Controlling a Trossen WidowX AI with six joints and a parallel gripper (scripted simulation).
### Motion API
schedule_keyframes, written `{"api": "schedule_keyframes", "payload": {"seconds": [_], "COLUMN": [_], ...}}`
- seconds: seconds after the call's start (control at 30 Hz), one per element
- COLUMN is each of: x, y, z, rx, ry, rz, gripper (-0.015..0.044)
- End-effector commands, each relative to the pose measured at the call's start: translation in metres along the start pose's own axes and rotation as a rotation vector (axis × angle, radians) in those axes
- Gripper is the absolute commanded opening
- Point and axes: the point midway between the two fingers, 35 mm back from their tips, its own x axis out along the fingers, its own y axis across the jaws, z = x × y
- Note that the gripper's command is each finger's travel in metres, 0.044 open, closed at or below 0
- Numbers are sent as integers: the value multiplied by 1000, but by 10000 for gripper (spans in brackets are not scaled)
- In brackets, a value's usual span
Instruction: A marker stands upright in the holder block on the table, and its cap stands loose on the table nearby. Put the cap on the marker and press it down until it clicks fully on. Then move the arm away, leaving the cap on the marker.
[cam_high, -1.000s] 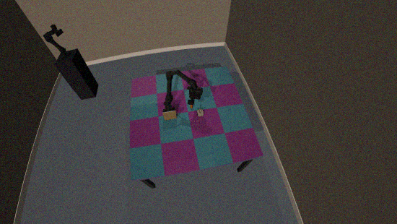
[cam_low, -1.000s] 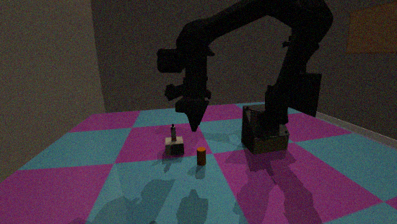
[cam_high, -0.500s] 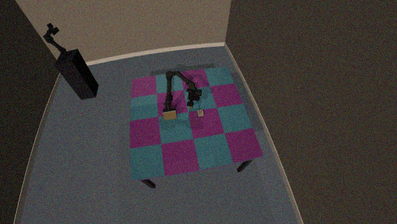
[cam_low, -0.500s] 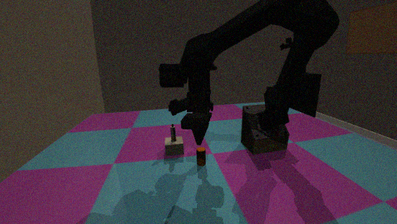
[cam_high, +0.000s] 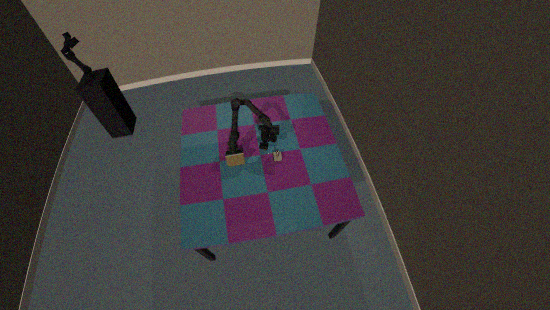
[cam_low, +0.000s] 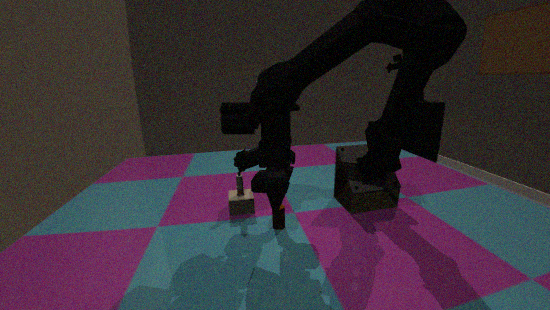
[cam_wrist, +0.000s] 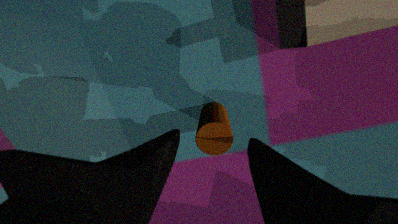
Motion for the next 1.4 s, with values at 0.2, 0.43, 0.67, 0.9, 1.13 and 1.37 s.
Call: {"api": "schedule_keyframes", "payload": {"seconds": [0.2,0.43,0.67,0.9,1.13,1.37], "x": [17,28,39,40,40,29], "y": [0,0,0,0,-1,-1], "z": [-1,-1,-2,-2,-2,-1], "rx": [7,7,7,7,7,7], "ry": [4,5,5,6,6,5], "rz": [5,6,8,8,8,6], "gripper": [238,238,238,126,80,0]}}
